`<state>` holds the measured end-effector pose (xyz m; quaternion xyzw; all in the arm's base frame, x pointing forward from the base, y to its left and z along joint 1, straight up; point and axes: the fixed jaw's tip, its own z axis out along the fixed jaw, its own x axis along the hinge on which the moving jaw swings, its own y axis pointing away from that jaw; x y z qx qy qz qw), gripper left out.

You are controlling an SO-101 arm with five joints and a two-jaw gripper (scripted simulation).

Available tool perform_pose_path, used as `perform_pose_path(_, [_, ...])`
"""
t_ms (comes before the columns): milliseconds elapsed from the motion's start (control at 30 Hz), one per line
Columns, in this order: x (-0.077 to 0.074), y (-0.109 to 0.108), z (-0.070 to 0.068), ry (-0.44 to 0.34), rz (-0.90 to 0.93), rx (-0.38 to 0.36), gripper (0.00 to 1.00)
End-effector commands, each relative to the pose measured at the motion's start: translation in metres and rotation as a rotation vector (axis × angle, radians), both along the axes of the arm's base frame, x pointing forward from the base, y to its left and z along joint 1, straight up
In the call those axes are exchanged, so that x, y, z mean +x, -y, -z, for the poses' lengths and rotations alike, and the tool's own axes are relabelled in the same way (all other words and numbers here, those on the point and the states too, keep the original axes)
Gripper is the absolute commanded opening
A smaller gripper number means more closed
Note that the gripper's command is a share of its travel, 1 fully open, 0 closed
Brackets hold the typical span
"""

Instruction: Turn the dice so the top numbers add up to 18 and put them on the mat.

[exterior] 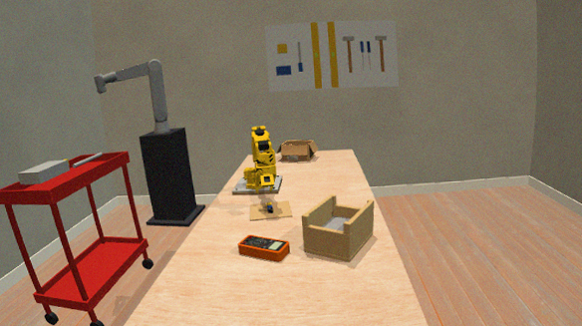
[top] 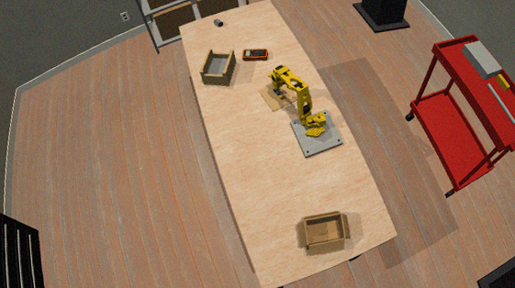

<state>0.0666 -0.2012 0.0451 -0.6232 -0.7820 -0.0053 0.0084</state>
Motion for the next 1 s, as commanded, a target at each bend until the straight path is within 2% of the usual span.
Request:
perform_pose_path(0, [-0.001,0.002,-0.004,0.006,-0.003,-0.015,0.27])
perform_pose_path(567, [0.0,0.001,-0.005,0.006,-0.01,-0.016,0.27])
perform_pose_path(733, [0.007,-0.003,-0.007,0.008,-0.051,-0.022,0.27])
perform_pose_path(900, [0.023,-0.012,-0.013,0.014,-0.142,-0.036,0.27])
perform_pose_path(967, [0.023,-0.012,-0.013,0.014,-0.142,-0.036,0.27])
